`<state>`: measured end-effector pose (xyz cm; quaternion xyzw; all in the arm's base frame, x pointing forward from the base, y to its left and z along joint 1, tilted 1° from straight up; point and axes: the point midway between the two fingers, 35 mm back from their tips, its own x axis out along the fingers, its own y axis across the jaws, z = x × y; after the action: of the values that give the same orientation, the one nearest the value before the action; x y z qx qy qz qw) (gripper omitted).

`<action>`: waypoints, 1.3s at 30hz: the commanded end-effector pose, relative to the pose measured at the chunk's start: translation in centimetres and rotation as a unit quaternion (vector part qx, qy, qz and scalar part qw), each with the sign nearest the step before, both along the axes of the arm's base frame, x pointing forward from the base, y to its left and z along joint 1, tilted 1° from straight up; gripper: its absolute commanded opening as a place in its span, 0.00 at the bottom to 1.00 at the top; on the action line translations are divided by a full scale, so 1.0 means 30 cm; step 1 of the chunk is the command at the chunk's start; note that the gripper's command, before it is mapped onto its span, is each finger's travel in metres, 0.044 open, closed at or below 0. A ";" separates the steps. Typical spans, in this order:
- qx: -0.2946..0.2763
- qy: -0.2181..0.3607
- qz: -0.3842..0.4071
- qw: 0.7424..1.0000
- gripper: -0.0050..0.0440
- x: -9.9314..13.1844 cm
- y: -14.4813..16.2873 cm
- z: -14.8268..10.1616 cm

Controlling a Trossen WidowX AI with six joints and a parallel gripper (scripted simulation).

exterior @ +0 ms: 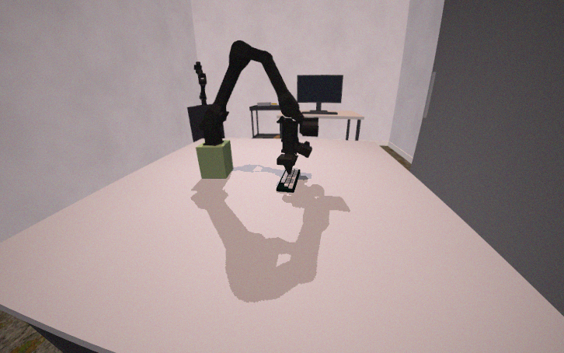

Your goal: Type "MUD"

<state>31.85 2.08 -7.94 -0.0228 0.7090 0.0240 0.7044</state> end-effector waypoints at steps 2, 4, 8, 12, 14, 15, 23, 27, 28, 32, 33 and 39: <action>0.000 -0.008 -0.001 1.000 0.10 0.010 0.001 0.093; 0.000 -0.008 -0.001 1.000 0.10 0.010 0.001 0.093; 0.000 -0.008 -0.001 1.000 0.10 0.010 0.001 0.098; 0.000 -0.006 -0.001 1.000 0.10 0.006 0.030 0.092; 0.000 -0.008 -0.001 1.000 0.10 0.006 0.060 0.098; 0.000 -0.008 -0.001 1.000 0.10 0.006 0.060 0.098; 0.000 -0.008 -0.001 1.000 0.10 0.007 0.060 0.048; 0.000 -0.008 -0.001 1.000 0.10 0.007 0.060 0.043; 0.000 -0.008 -0.001 1.000 0.10 0.007 0.060 0.040; 0.000 -0.008 -0.001 1.000 0.10 0.007 0.060 0.021; 0.000 -0.008 -0.001 1.000 0.10 0.008 0.060 0.016; 0.000 -0.008 -0.001 1.000 0.10 0.007 0.060 -0.005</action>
<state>32.24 3.89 -7.54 -0.0222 0.7002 0.0246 0.7132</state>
